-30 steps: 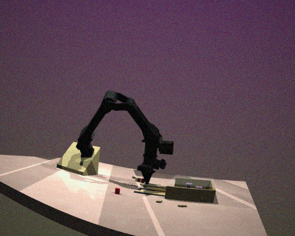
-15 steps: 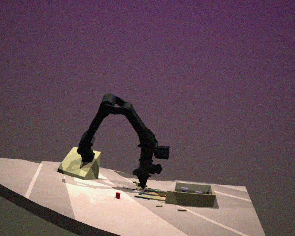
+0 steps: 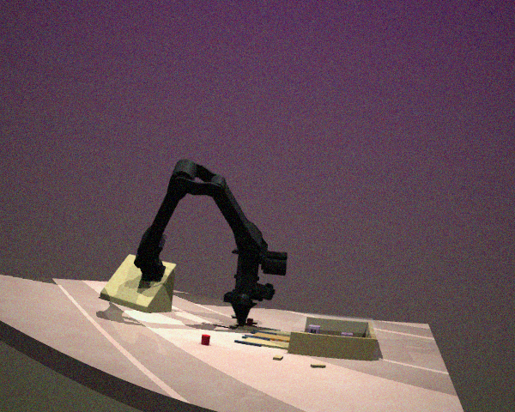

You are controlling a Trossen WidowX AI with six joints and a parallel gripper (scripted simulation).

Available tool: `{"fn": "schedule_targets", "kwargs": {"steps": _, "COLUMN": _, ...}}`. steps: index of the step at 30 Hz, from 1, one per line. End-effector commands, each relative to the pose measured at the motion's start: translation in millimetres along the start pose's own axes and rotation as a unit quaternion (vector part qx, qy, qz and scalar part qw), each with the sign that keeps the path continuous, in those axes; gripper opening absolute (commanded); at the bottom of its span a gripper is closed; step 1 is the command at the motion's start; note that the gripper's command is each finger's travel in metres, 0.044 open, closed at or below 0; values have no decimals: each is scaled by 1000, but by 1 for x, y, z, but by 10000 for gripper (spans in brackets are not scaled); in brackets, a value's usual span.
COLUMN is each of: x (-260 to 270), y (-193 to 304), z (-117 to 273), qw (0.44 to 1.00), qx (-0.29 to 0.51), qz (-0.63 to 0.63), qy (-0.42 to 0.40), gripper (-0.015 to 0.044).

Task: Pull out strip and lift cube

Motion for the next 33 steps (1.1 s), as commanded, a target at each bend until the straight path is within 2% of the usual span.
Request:
{"fn": "schedule_targets", "kwargs": {"steps": 1, "x": 1, "y": 13, "z": -4, "qw": 1000, "qx": 12, "qz": 3, "qy": -2, "gripper": 0}}
{"fn": "schedule_targets", "kwargs": {"steps": 33, "x": 5, "y": 61, "z": -4, "qw": 1000, "qx": 13, "qz": 4, "qy": -2, "gripper": 0}}
Point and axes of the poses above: the point midway between the two fingers, 35 mm back from their tips, its own z axis back along the fingers, its own x axis across the jaws, y = z × x, the point moved 2 cm from there along z, back along the fingers, and after that the axes turned 5 degrees about z, right-handed, at the moved point
